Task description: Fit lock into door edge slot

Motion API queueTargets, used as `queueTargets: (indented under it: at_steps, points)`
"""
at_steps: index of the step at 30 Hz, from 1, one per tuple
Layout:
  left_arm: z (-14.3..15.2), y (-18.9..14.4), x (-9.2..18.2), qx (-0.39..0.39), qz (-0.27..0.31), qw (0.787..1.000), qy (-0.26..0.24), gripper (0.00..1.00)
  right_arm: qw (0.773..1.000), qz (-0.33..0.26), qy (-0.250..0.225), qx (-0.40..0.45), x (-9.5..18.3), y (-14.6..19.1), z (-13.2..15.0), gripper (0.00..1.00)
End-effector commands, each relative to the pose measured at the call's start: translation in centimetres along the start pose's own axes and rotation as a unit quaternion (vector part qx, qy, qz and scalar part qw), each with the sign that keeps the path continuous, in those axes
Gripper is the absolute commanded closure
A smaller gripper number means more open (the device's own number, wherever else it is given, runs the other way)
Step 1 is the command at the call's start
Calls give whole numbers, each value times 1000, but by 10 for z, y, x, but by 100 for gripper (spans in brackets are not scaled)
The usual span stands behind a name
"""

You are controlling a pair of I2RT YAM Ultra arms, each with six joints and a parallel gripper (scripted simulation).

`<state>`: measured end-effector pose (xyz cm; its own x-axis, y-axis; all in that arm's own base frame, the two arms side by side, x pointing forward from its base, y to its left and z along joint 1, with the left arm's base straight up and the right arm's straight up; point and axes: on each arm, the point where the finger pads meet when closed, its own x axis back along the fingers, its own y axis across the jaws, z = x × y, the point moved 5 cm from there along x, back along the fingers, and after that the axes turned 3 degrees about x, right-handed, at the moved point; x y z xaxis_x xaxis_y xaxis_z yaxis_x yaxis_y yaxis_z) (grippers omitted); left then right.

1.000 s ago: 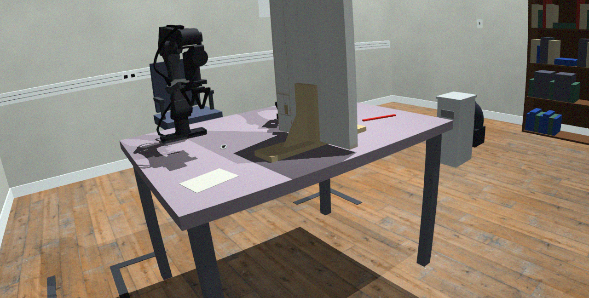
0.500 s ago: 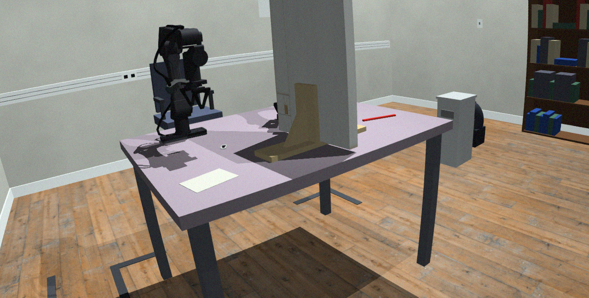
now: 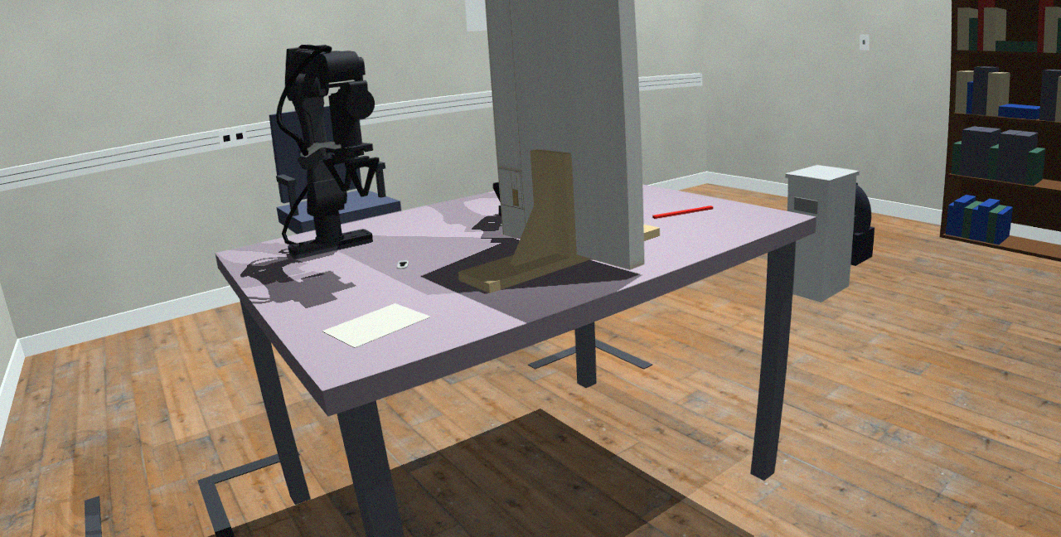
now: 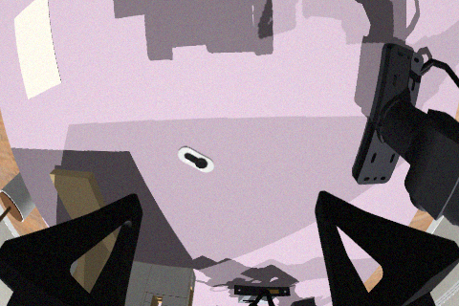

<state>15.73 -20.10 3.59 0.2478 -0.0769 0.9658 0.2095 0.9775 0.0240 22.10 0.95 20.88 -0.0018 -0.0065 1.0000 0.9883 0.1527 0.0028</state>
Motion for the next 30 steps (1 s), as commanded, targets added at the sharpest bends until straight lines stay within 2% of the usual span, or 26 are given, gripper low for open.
queueTargets:
  at_steps: [1,2,4,9,30]
  points:
    - [8,-5,54,-5,18,1000,-12,0,1000,-1,-3,0,3,-1,0,0]
    - [14,-3,69,-5,19,1000,-11,0,1000,-1,-3,0,3,-1,0,0]
    - [19,-2,81,-5,19,1000,-10,0,1000,-1,-3,0,3,-1,0,0]
    - [21,2,71,-2,5,1000,4,0,1000,-1,-3,0,3,-1,0,0]
    - [20,1,71,-3,7,1000,0,0,1000,-1,-3,0,3,-1,0,0]
